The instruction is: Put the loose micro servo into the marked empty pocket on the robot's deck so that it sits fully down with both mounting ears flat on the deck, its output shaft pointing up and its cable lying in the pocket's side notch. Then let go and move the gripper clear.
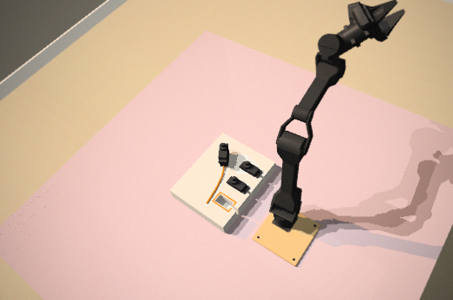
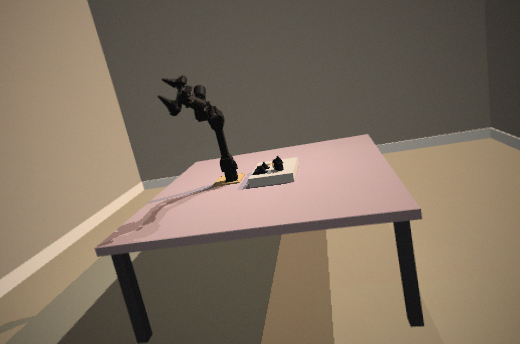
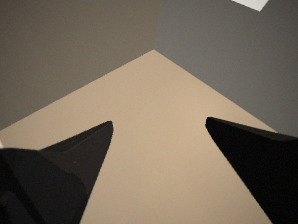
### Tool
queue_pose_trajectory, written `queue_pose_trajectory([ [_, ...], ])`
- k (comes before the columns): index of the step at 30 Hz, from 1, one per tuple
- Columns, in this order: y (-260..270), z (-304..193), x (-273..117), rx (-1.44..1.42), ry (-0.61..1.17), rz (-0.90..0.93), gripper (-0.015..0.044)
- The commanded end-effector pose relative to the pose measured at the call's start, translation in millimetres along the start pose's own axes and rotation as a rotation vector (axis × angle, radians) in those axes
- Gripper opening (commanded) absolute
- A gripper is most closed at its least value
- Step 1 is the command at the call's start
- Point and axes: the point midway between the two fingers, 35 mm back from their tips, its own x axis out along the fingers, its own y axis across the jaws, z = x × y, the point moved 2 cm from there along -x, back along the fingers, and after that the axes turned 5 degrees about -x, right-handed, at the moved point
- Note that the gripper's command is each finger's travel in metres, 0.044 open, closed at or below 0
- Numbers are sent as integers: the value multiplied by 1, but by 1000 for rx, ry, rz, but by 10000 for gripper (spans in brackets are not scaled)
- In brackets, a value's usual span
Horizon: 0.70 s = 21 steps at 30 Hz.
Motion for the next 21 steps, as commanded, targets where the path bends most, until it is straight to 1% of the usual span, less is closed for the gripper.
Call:
queue_pose_trajectory([
  [1,10,23,-16,82,-88,69,440],
  [10,27,62,-47,200,-217,211,440],
  [21,55,117,-112,375,-397,498,440],
])
